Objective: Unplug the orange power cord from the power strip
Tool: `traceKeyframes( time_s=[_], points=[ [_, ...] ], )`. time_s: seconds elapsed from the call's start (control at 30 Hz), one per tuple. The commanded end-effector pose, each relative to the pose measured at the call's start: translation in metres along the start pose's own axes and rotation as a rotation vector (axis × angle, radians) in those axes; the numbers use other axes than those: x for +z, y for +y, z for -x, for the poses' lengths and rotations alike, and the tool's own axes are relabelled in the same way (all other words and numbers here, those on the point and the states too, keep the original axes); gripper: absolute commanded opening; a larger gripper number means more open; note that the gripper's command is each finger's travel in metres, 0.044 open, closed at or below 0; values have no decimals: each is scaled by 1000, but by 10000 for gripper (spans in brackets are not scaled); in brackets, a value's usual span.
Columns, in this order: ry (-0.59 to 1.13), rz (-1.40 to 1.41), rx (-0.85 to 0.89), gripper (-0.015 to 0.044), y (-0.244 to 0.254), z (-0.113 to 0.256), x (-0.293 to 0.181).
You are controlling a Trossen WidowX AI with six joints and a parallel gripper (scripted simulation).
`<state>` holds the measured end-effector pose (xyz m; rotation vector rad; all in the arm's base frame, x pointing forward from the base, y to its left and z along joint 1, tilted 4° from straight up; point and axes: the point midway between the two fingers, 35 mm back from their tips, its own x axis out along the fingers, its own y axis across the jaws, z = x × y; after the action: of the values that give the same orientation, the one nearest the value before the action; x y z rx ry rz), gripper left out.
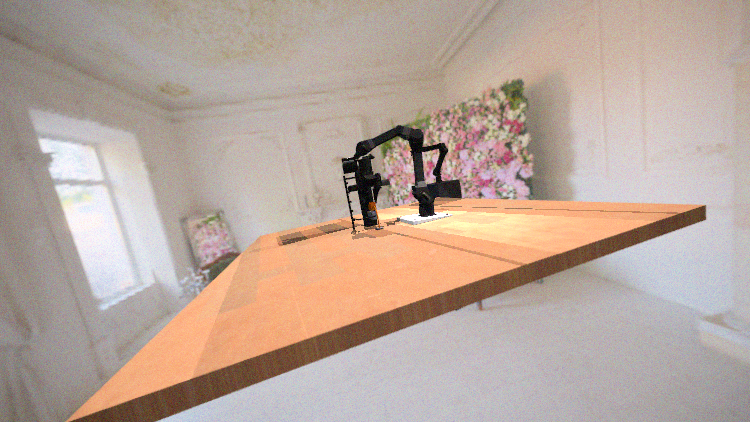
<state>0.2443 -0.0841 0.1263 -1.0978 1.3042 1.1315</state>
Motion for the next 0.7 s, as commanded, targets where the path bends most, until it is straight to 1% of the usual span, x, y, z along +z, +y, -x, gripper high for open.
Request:
traceKeyframes(
  time_s=[0.0, 0.07, 0.2, 0.47, 0.67],
  points=[
    [4, 6, 4, 160, 1, -6, -1],
    [4, 6, 4, 160, 1, -6, -1],
    [-1, 0, 3, 55, 1, -4, 0],
    [-1, 0, 3, 2, 1, -4, 0],
    [-1, 0, 3, 0, 0, -4, 6]
  ],
)
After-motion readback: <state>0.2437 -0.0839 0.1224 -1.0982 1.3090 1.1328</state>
